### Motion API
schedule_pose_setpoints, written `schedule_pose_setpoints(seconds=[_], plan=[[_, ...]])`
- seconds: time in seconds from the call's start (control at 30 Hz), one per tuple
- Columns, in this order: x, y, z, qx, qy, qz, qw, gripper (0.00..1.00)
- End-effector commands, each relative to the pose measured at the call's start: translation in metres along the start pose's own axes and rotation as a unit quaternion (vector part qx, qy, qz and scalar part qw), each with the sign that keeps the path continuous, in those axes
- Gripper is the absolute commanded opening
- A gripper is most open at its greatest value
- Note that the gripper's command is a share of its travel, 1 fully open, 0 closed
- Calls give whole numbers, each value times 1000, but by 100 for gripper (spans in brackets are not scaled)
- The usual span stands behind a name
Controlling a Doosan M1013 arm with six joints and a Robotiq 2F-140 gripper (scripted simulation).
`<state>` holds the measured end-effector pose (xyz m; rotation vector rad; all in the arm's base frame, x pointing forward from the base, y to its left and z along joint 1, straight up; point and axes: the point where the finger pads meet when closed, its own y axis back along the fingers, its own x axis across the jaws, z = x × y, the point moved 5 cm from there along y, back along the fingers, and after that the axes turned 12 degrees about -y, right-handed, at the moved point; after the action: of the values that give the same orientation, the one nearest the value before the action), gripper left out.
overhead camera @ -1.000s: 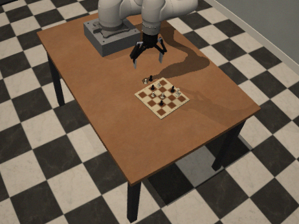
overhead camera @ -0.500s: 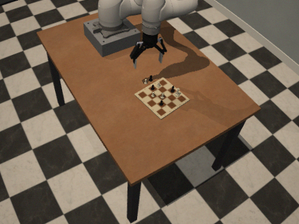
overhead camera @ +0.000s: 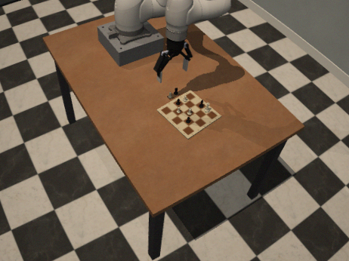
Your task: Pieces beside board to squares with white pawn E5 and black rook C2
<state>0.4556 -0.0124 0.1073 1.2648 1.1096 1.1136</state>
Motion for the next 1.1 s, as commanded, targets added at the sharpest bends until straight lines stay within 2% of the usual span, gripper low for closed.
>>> schedule_pose_setpoints(seconds=[0.0, 0.13, 0.33, 0.4, 0.43, 0.53, 0.63, 0.77, 0.9, 0.97, 1.0, 1.07], plan=[[0, -1, 0, 0, 80, 2, 997, 100], [0, -3, 0, 0, 204, 2, 979, 100], [0, -6, 0, 0, 388, -2, 922, 100], [0, -6, 0, 0, 388, -2, 922, 100], [0, -6, 0, -1, 465, 1, 885, 100], [0, -8, 0, 1, 527, -6, 850, 100], [1, -10, 0, 2, 601, -10, 799, 100], [1, -12, -1, 6, 693, -16, 720, 100], [2, -15, -1, 10, 776, -22, 631, 100], [2, -15, -1, 10, 776, -22, 631, 100], [2, -16, -1, 13, 828, -23, 560, 100], [2, -17, -1, 15, 852, -26, 523, 100]])
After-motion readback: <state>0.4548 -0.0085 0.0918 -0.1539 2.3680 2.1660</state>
